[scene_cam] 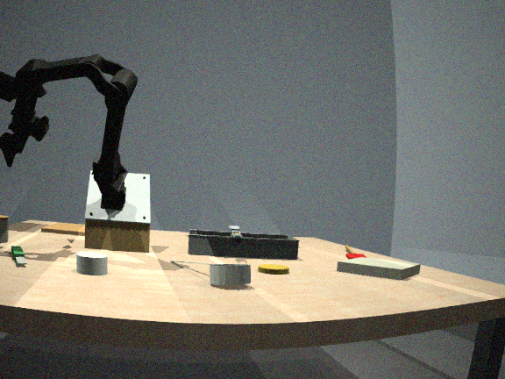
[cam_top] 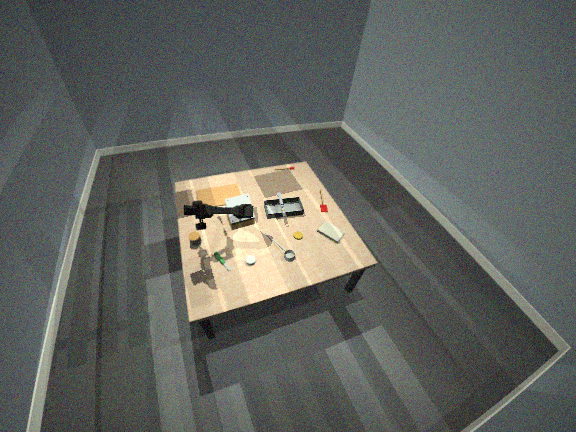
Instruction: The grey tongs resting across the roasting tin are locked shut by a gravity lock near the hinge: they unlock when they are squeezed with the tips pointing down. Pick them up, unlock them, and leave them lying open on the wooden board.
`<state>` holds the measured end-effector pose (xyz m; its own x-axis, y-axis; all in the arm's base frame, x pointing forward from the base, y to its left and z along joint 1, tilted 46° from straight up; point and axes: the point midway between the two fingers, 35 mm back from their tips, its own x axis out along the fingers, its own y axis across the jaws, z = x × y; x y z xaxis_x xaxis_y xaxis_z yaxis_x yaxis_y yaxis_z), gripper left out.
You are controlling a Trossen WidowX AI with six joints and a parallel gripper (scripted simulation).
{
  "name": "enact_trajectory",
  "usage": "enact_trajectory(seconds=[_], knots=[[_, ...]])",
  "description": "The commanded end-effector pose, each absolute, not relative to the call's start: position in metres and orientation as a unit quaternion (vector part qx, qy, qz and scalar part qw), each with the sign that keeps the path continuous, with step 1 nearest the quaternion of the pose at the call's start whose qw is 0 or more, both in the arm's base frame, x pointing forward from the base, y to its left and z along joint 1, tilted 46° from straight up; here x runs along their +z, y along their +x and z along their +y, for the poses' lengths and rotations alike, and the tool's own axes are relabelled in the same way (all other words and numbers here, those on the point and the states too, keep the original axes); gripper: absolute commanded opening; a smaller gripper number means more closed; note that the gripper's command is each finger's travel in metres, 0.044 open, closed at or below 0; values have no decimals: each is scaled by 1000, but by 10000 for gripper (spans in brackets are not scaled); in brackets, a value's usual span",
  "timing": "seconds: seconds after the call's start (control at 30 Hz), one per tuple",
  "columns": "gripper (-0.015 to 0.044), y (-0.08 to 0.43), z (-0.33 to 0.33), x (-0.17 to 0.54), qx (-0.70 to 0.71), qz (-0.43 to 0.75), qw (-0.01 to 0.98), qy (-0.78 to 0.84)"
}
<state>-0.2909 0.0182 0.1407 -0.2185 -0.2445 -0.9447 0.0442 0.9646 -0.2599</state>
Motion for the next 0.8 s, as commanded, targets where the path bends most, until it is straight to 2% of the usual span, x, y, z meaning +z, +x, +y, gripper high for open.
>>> enact_trajectory(seconds=[0.0, 0.13, 0.17, 0.5, 0.77], knots=[[374, -291, 20, 140, -117, 773, 621, -64], [269, -290, 49, 134, -111, 780, 614, -39], [260, -287, 51, 133, -111, 779, 615, -45], [260, -250, 155, 111, -107, 780, 613, 69], [260, -165, 254, 79, -107, 732, 641, 205]])
